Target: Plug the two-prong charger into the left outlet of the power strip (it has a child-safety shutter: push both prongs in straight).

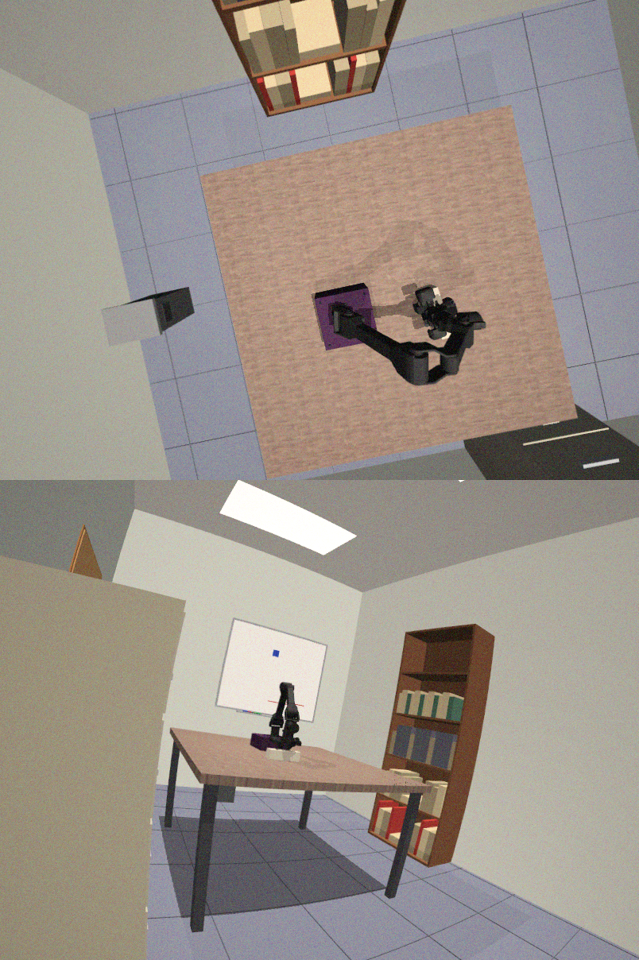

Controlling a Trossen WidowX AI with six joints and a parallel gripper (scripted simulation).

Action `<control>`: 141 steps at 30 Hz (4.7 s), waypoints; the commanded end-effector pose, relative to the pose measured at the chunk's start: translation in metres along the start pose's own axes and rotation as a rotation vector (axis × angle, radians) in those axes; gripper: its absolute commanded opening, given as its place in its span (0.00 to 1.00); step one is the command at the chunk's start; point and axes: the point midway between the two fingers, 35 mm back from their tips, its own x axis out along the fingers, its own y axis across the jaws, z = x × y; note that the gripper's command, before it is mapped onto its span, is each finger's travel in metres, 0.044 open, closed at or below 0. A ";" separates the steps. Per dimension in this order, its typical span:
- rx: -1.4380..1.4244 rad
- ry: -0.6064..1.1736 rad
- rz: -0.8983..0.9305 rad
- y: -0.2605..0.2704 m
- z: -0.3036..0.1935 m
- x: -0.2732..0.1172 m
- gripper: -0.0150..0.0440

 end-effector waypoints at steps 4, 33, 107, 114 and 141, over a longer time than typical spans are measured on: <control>0.001 -0.030 -0.006 0.000 0.013 -0.001 0.25; 0.001 -0.030 -0.006 0.000 0.019 0.000 0.25; 0.001 -0.026 -0.005 0.000 -0.004 0.002 1.00; 0.001 -0.028 -0.006 0.000 -0.006 0.002 1.00; 0.001 -0.026 -0.006 -0.001 -0.035 0.004 1.00</control>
